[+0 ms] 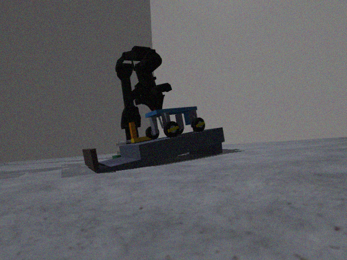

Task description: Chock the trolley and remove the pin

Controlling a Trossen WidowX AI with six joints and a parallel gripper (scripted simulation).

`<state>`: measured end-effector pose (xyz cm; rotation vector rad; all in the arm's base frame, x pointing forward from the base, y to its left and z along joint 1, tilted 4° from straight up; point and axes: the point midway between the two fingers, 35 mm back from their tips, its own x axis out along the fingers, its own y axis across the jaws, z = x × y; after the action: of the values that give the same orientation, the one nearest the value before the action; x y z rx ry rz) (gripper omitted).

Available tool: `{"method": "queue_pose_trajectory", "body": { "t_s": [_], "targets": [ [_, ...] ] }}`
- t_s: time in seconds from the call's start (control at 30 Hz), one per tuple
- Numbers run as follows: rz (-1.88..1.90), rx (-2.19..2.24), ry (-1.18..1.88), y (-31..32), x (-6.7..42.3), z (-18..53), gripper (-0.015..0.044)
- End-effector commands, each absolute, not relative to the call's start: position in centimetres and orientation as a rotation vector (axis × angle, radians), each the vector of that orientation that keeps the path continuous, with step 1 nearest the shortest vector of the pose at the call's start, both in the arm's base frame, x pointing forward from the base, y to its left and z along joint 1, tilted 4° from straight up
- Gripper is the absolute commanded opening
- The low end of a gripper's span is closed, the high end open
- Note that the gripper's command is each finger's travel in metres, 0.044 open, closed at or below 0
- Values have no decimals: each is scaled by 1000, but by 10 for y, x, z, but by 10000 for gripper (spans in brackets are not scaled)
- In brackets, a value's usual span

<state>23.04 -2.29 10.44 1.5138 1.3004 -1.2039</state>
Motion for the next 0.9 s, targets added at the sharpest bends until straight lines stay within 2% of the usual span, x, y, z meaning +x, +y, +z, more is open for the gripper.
{"method": "queue_pose_trajectory", "body": {
  "t_s": [0.0, 0.87],
  "targets": [
    [-1206, 1509, 1303, -38, 228, 103, 0],
    [-1212, 1502, 1298, -134, 209, 97, 0]
  ]
}}
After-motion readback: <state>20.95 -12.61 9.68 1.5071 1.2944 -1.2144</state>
